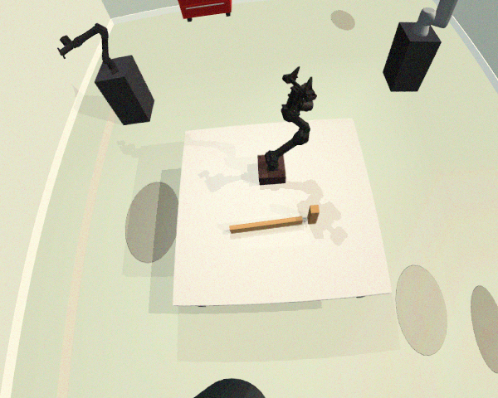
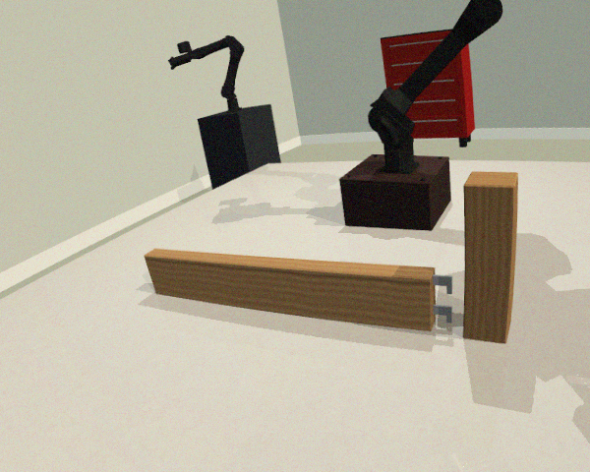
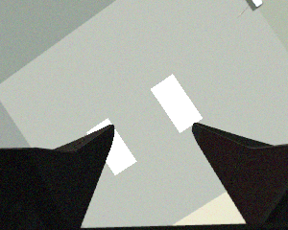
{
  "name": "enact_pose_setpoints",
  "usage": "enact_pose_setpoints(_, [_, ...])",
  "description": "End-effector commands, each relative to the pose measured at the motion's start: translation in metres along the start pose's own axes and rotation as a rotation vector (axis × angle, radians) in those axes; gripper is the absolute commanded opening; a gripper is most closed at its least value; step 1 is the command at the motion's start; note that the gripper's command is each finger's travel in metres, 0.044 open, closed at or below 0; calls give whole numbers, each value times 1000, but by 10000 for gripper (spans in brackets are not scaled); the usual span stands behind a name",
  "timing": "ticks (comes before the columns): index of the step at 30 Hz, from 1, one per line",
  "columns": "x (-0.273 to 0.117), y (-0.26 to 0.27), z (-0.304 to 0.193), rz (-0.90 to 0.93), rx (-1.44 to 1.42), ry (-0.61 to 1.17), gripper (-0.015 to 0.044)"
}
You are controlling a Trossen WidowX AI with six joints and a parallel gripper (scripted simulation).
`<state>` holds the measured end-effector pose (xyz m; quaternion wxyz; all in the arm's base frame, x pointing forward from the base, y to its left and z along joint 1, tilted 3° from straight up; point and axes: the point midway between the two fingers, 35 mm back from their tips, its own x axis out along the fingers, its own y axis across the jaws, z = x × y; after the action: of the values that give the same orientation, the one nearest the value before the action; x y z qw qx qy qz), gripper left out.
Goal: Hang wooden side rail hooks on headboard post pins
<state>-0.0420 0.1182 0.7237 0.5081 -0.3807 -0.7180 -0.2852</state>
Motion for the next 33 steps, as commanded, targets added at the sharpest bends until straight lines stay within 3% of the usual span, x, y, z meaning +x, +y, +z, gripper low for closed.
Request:
enact_pose_setpoints(1, [0, -1, -1, -2, 6, 4, 426])
enact_pose_setpoints(17, [-47, -50, -124, -230, 582, 350, 440])
enact_pose_setpoints(33, [-137, -26, -240, -535, 1181, 698, 440])
